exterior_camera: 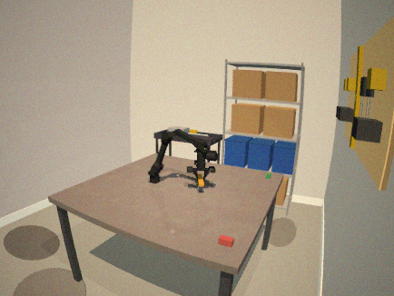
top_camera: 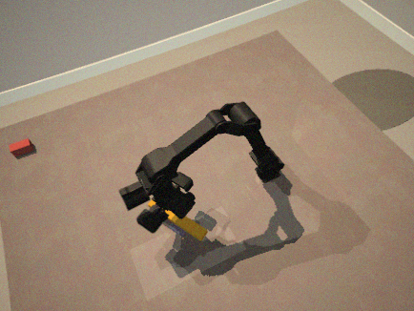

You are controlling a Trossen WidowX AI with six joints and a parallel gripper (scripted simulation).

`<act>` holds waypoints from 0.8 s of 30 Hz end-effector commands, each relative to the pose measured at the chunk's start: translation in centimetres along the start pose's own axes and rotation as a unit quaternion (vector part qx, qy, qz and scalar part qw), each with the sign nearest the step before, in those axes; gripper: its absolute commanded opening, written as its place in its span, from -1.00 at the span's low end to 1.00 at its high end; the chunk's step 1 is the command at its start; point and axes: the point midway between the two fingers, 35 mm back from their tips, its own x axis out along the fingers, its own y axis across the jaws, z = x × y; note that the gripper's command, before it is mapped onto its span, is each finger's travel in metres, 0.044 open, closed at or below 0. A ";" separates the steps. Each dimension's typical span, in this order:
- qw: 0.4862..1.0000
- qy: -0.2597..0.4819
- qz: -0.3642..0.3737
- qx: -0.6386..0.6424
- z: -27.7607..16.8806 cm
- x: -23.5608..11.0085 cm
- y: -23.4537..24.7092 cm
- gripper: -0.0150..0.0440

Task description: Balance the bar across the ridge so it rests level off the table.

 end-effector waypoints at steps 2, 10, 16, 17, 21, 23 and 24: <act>1.000 0.000 0.000 0.000 0.0 0.0 0.0 0.09; 1.000 0.000 0.000 0.000 0.0 0.0 0.0 0.14; 1.000 0.000 0.000 0.000 0.0 0.0 0.0 0.14; 1.000 0.000 0.000 0.000 0.0 0.0 0.0 0.14; 1.000 0.000 0.000 0.000 0.0 0.0 0.0 0.49; 1.000 0.000 0.000 0.000 0.0 0.0 0.0 0.67; 1.000 0.000 0.000 0.000 0.0 0.0 0.0 0.76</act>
